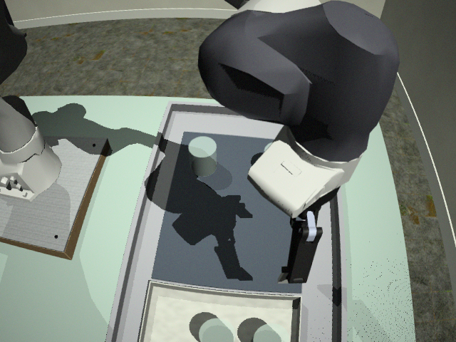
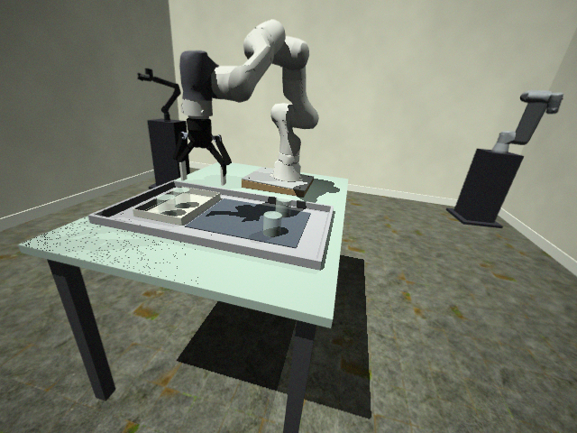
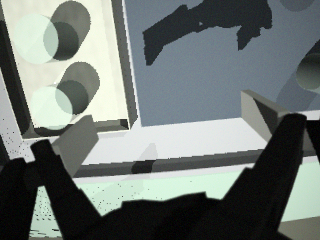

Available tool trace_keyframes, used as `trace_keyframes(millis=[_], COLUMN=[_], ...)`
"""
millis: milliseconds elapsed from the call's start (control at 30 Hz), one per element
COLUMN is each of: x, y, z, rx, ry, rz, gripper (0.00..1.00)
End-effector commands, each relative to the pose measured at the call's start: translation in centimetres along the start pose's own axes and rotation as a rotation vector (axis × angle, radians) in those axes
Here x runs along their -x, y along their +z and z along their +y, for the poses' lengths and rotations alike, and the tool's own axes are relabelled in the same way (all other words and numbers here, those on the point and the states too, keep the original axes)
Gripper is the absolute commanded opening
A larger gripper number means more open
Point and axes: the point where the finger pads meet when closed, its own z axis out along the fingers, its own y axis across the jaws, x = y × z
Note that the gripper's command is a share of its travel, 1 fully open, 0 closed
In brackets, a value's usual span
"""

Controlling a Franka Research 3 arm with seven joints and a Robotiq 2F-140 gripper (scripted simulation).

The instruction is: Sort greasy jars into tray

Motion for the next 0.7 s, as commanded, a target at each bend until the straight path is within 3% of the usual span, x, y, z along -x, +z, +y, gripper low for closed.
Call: trace_keyframes(millis=[0,467,533,667], x=[0.3,0.8,0.8,0.9], y=[-0.2,0.0,0.0,0.1], z=[1.1,12.7,12.7,15.9], rx=[-0.017,-0.017,-0.017,-0.017], ry=[0.066,0.066,0.066,0.066], rz=[-0.014,-0.014,-0.014,-0.014], gripper=[1.0,1.0,1.0,1.0])
